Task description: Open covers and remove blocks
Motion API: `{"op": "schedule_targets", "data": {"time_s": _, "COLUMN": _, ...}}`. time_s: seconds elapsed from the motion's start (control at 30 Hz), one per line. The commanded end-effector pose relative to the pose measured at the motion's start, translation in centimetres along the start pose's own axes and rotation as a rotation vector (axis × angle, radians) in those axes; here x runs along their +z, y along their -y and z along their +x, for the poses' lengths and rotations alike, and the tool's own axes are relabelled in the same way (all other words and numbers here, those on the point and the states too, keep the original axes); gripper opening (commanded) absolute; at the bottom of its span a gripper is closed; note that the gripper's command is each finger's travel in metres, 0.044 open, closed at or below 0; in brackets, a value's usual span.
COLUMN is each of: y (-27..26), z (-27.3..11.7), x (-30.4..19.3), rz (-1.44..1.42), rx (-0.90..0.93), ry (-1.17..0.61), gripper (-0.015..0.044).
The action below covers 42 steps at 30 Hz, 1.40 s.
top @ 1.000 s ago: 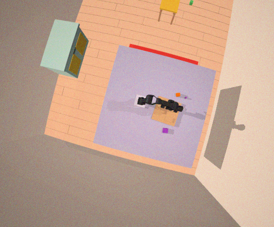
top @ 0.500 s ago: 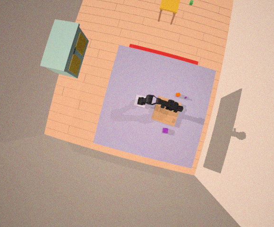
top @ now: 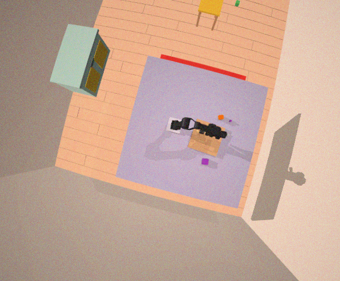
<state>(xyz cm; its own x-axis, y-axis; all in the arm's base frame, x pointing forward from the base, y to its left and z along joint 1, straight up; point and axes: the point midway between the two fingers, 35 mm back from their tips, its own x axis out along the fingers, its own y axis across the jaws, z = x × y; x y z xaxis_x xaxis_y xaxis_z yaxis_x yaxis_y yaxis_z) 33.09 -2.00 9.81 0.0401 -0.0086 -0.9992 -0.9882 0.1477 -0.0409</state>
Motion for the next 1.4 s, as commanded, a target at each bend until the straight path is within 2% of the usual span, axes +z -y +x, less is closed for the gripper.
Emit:
{"op": "schedule_targets", "data": {"time_s": 0.0, "y": -0.1, "z": 0.7, "x": 0.1, "rz": -0.003, "rx": 0.007, "ry": 0.005, "gripper": 0.0000}}
{"op": "schedule_targets", "data": {"time_s": 1.37, "y": -0.4, "z": 4.5, "x": 0.2, "rz": -0.003, "rx": 0.007, "ry": 0.005, "gripper": 0.0000}}
